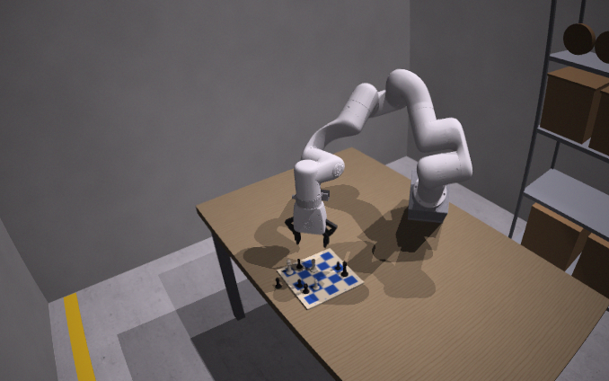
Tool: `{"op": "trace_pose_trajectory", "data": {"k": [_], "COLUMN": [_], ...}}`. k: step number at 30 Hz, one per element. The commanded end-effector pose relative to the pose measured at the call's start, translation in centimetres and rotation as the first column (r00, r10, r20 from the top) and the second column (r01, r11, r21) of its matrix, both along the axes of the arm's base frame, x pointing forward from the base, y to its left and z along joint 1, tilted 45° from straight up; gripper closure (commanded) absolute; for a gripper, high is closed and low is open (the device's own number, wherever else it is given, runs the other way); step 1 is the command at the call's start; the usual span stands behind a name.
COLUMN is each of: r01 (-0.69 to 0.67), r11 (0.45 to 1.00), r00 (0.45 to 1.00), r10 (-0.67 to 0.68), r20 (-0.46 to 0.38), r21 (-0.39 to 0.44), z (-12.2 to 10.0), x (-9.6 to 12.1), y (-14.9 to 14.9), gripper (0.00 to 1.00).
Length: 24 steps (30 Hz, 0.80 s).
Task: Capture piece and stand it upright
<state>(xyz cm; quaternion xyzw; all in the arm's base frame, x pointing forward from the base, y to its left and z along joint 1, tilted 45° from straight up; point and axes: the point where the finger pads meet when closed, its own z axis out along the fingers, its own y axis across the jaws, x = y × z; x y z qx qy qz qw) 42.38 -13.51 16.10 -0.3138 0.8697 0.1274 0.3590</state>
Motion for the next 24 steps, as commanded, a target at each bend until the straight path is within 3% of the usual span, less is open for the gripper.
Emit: {"op": "trace_pose_trajectory", "data": {"k": [1, 16, 24], "r01": [0.003, 0.003, 0.003], "r11": [1.0, 1.0, 1.0], "r00": [1.0, 1.0, 1.0], "r10": [-0.003, -0.003, -0.003], "r20": [0.002, 0.002, 0.002], "r21": [-0.001, -0.001, -0.002], "z": [0.7, 3.9, 4.5], "x": [-0.4, -2.9, -3.3], "y": [-0.5, -2.5, -2.9], "gripper": [0.0, 0.0, 0.0]}}
